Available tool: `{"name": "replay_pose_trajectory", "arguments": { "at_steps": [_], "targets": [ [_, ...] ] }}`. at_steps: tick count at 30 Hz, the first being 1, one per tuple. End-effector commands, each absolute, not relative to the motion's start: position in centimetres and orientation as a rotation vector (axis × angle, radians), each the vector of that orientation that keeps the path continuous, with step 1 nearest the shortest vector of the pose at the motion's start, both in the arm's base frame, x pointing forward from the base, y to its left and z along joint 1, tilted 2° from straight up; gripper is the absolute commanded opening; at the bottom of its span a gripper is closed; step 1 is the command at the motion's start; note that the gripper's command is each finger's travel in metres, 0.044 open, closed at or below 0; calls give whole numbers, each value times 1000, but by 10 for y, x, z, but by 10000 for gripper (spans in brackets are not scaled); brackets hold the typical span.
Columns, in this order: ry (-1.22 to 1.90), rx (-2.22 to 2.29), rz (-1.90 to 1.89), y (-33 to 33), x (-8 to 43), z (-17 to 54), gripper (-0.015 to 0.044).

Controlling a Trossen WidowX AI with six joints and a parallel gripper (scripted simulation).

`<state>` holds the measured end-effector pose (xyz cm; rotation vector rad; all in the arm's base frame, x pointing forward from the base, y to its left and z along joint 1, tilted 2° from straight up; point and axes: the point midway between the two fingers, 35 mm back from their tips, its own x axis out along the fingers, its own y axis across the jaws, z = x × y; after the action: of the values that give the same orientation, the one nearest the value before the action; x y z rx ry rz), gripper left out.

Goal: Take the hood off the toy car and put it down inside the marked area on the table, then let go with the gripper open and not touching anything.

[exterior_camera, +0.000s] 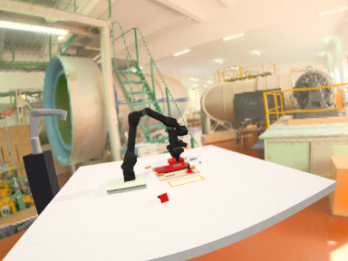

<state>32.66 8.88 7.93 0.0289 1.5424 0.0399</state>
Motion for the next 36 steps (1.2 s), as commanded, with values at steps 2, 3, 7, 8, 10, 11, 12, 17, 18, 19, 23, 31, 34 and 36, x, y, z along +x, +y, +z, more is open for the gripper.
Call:
{"name": "replay_pose_trajectory", "arguments": {
  "at_steps": [2,3,7,8,10,11,12,17,18,19,23,31,34,36],
  "targets": [
    [1536,28,43,89,327,85,0],
    [1536,28,43,89,327,86,0],
    [1536,28,43,88,327,91,0],
    [1536,28,43,88,327,94,0],
    [1536,28,43,88,327,101,0],
    [1536,28,43,88,327,104,0],
    [1536,28,43,88,327,108,0],
    [1536,28,43,87,326,126,0],
    [1536,28,43,87,326,129,0],
    [1536,28,43,87,326,130,0],
    [1542,29,38,81,328,122,0],
    [1534,26,36,49,334,123,0],
    [1534,25,35,37,335,123,0],
    [1534,24,35,29,336,123,0]
  ]
}}
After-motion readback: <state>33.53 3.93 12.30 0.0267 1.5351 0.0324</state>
